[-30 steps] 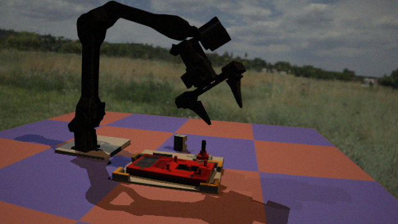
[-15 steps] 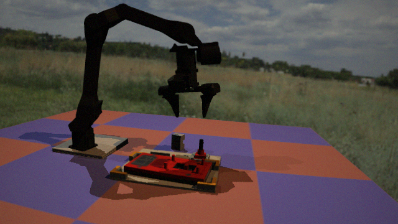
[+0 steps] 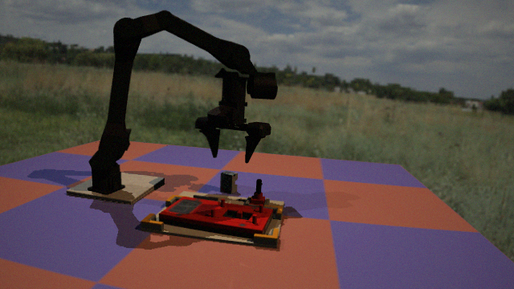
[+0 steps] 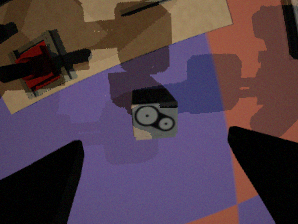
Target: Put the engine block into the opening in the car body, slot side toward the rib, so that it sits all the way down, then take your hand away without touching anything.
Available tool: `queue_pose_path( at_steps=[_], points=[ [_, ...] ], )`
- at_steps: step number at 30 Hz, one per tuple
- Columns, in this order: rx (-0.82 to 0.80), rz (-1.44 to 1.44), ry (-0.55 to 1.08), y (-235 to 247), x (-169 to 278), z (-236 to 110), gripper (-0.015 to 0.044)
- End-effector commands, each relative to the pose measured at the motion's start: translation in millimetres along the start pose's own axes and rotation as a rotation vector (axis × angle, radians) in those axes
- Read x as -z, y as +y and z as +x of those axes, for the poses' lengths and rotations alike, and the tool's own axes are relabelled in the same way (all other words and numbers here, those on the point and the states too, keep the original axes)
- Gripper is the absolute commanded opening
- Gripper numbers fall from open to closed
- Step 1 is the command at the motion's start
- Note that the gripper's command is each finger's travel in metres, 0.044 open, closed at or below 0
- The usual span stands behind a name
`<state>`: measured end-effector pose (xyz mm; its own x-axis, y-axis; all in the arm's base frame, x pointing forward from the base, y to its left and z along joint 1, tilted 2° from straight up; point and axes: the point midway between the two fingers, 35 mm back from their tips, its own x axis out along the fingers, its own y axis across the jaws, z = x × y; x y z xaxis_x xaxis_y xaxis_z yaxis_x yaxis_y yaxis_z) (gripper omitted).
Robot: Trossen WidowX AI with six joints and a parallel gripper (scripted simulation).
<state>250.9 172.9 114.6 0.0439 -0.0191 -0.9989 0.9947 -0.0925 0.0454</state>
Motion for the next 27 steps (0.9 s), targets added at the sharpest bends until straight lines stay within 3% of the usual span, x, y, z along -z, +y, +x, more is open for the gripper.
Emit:
queue_pose_path(
  at_steps=[1, 27],
  points=[
    [0.001, 0.007, 0.004, -1, 1, 9, 0.044],
    [0.001, 0.007, 0.004, -1, 2, 52, 0.044]
  ],
)
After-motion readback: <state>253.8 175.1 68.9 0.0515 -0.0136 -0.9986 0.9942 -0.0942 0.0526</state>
